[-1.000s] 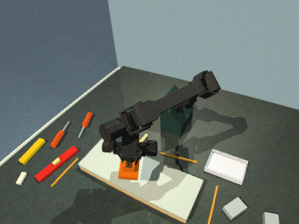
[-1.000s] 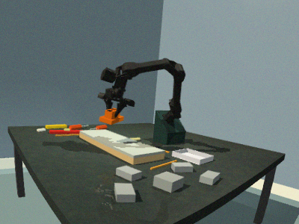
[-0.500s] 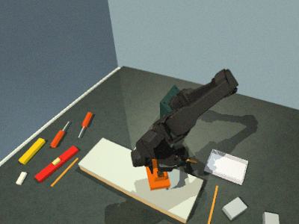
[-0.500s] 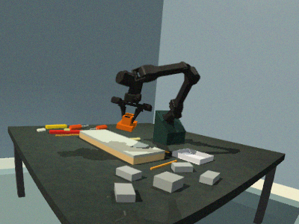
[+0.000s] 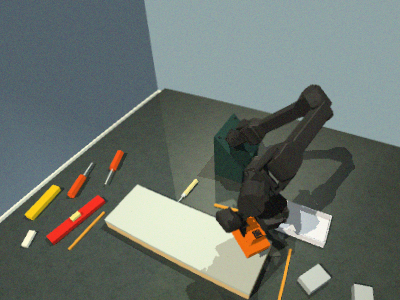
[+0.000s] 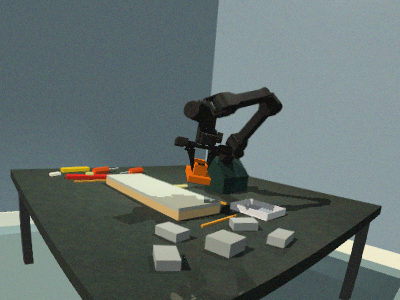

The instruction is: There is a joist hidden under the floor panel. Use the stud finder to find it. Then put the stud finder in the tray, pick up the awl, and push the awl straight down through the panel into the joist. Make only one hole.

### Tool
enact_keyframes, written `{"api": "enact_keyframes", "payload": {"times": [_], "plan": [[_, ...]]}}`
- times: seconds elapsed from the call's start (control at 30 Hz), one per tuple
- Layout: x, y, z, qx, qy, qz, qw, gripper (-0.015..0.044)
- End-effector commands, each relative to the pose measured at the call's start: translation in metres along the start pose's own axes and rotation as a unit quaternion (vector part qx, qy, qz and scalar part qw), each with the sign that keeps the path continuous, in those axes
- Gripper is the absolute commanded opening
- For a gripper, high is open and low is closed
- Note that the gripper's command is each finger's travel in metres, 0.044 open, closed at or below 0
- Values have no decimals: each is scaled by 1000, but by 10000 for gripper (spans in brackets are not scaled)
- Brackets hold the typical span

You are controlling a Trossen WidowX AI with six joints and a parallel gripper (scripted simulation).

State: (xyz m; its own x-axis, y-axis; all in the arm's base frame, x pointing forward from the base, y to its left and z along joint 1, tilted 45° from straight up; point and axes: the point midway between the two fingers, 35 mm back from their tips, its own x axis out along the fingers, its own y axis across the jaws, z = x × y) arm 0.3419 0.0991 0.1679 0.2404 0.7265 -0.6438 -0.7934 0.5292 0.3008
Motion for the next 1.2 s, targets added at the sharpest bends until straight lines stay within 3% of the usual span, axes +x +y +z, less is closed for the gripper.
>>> {"api": "enact_keyframes", "payload": {"times": [0.0,0.53,1.17], "plan": [[-1,25,9,-30,-9,8,999,0],[-3,126,20,-153,-38,54,986,0],[-20,223,0,-276,-82,116,950,0]]}}
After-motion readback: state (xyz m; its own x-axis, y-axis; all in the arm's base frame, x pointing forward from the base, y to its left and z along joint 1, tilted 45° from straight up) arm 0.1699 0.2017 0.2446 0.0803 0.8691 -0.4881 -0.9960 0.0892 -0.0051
